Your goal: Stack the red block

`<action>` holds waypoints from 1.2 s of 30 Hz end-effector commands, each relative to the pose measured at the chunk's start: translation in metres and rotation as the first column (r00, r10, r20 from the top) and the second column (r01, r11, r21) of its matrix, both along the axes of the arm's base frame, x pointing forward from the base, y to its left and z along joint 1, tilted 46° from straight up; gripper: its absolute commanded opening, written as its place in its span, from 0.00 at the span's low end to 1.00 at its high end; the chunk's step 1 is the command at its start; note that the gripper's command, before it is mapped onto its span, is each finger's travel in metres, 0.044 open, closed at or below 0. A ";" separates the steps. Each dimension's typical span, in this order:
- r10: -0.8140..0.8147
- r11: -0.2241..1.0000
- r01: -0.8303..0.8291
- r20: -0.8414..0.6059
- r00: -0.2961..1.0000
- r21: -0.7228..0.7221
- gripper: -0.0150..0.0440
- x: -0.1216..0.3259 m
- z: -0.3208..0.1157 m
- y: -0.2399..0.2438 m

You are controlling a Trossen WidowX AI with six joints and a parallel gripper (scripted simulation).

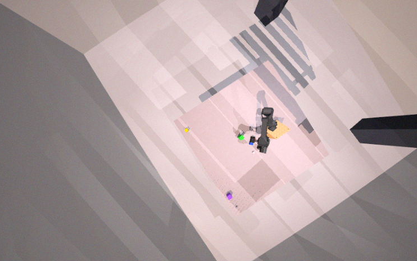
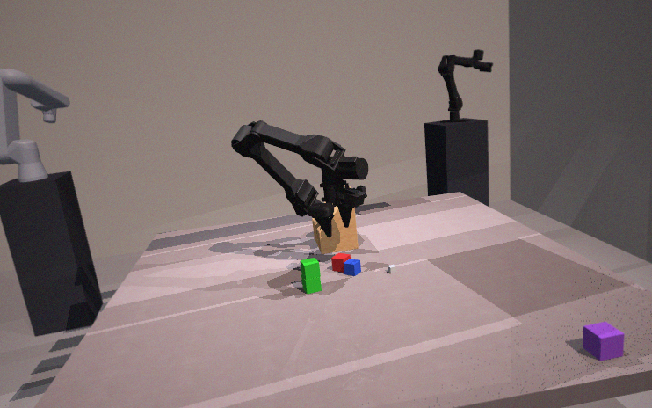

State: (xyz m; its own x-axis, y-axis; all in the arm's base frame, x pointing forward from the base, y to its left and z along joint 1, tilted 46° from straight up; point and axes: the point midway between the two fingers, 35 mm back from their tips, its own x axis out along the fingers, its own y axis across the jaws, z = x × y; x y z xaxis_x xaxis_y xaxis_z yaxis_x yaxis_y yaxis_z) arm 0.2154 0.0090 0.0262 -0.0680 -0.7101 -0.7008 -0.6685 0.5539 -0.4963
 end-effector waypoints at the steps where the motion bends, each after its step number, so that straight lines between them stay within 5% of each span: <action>1: -0.009 1.000 0.009 -0.002 1.000 -0.001 1.00 -0.002 -0.009 -0.008; 36: -0.009 1.000 0.009 -0.001 1.000 -0.004 1.00 -0.005 -0.062 -0.064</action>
State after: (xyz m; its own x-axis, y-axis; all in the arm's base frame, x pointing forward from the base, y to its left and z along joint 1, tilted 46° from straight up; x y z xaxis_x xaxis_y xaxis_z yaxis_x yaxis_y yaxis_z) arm 0.2137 -0.0492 -0.0311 -0.0703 -0.7084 -0.7023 -0.6571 0.5627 -0.5017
